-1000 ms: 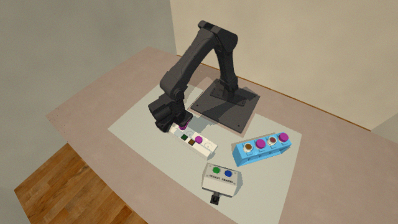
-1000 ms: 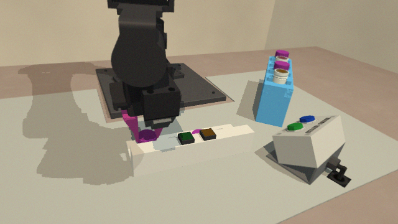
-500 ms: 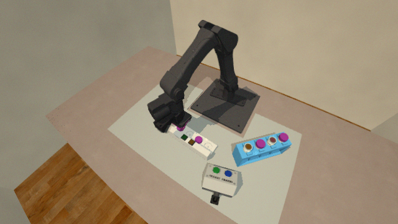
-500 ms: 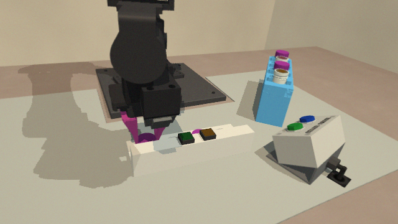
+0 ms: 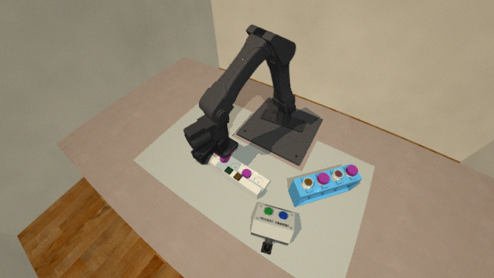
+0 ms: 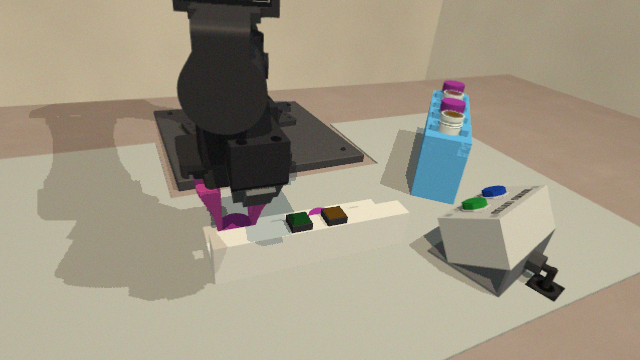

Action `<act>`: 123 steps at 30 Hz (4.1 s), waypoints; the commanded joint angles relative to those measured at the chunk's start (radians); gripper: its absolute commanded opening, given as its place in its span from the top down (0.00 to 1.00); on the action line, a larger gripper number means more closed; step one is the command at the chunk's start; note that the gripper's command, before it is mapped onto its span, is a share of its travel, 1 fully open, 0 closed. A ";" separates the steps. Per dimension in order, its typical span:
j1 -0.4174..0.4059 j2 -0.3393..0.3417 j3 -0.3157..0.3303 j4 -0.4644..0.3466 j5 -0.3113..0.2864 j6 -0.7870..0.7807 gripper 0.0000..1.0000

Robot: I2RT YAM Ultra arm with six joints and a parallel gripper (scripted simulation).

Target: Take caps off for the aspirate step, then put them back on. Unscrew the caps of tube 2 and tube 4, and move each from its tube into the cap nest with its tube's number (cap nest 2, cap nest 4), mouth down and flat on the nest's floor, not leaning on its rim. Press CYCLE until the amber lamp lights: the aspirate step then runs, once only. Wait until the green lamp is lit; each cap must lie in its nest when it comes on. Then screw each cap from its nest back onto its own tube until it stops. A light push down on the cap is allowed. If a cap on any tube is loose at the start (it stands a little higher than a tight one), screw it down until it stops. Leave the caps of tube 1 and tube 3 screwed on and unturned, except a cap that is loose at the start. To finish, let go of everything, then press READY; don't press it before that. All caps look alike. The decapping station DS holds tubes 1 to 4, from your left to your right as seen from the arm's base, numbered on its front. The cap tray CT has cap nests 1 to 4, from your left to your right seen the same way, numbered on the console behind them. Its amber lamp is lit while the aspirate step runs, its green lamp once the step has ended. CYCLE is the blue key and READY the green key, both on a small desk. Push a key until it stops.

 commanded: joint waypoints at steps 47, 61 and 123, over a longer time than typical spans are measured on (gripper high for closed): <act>-0.001 0.006 -0.023 0.041 -0.001 -0.003 0.53; -0.001 -0.064 0.135 -0.188 -0.001 -0.003 0.53; 0.678 0.309 0.800 -0.471 -0.023 0.172 1.00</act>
